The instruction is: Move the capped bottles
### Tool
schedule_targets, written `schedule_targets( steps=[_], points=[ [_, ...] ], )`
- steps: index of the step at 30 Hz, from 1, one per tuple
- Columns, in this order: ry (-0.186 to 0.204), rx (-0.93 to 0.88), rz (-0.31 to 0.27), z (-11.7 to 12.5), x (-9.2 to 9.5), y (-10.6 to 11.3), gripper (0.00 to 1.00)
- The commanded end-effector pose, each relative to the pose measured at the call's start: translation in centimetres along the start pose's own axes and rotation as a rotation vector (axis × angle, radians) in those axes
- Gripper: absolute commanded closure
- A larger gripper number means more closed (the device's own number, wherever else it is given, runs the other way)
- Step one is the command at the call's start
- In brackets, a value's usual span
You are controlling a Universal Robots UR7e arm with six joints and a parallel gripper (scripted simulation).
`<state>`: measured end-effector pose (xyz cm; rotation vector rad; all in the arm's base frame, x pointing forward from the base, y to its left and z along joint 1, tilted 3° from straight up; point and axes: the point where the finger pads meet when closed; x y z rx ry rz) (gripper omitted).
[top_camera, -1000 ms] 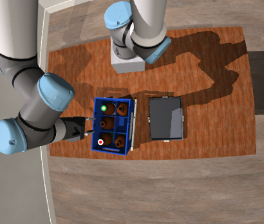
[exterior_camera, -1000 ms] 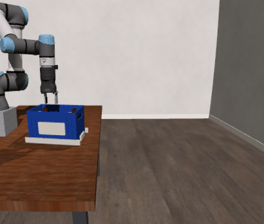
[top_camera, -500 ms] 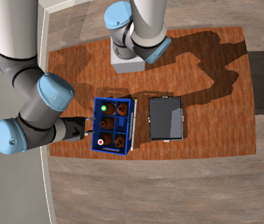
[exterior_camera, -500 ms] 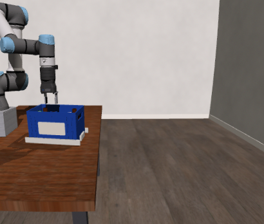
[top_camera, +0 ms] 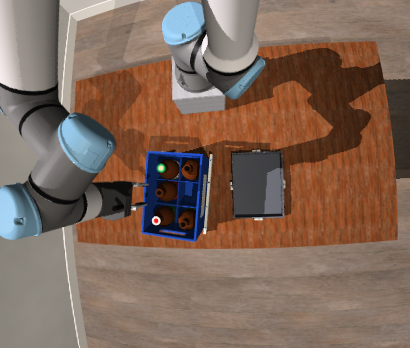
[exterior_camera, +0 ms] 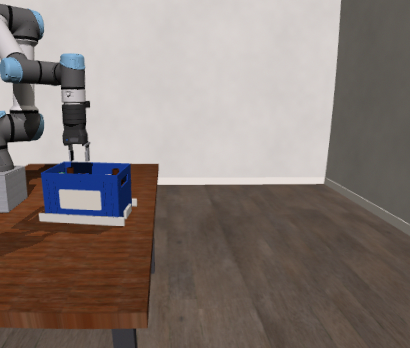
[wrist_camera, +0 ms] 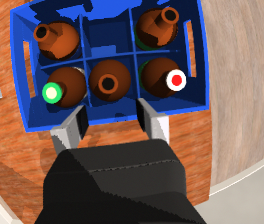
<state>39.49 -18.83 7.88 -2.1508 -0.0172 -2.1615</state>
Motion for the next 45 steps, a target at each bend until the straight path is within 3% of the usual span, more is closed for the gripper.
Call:
schedule_targets(
  steps=[1, 15, 30, 33, 45],
  points=[
    [0.001, 0.0, -0.001, 0.0, 0.0, 0.0, 0.0],
    [0.001, 0.0, -0.001, 0.0, 0.0, 0.0, 0.0],
    [0.001, 0.0, -0.001, 1.7, 0.1, -4.7, 0.0],
    [0.001, 0.0, -0.001, 1.4, 0.0, -4.1, 0.0],
    [0.001, 0.0, -0.001, 2.2, 0.1, -7.9, 0.0]
  ],
)
Point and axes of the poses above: the point where the finger pads meet when closed, its own x axis back along the fingers, its own z axis across the jaws, y = z × x, and after that the axes turned 14 degrees about x, right-handed
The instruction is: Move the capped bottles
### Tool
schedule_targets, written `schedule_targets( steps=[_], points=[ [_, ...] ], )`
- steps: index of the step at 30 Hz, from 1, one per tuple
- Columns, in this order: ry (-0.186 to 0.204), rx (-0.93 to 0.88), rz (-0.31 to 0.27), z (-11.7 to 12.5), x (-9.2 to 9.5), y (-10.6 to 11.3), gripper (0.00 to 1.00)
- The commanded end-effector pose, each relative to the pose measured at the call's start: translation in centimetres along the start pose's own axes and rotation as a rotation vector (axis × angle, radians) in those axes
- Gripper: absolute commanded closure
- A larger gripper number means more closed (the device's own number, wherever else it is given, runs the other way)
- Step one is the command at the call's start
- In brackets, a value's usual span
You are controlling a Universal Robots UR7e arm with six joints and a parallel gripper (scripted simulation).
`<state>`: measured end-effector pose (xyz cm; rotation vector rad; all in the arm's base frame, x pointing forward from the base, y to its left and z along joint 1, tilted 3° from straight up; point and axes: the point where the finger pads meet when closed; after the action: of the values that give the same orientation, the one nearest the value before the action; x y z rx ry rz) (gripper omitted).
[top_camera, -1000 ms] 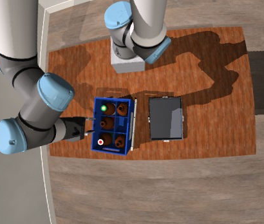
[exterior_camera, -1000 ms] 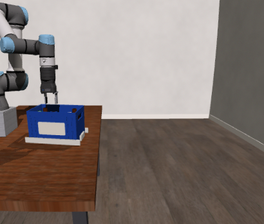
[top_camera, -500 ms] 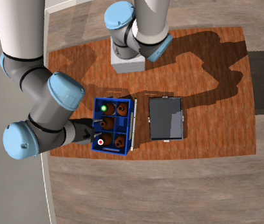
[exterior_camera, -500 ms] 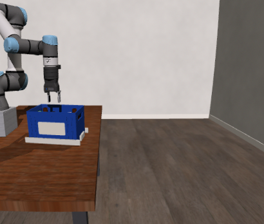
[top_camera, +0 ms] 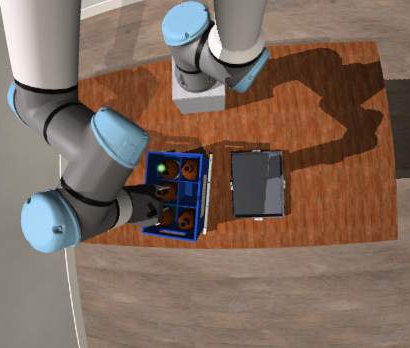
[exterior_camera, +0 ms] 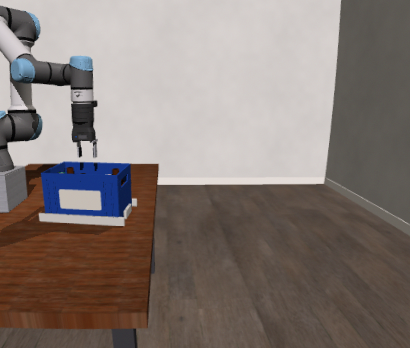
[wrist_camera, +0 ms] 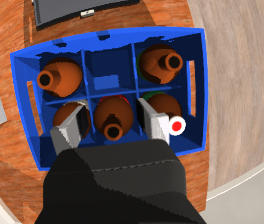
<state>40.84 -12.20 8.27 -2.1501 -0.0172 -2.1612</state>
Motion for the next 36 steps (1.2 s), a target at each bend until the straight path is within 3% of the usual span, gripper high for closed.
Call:
schedule_targets(
  steps=[1, 36],
  points=[
    [0.001, 0.0, -0.001, 0.38, 0.06, -1.73, 0.0],
    [0.001, 0.0, -0.001, 0.4, 0.07, -1.88, 0.0]
  ],
)
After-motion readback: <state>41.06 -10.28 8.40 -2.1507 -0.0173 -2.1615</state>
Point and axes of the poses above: the point where the finger pads meet when closed, its own x axis back along the fingers, its own z axis across the jaws, y = z × x, and after that the axes turned 14 degrees about x, right-handed
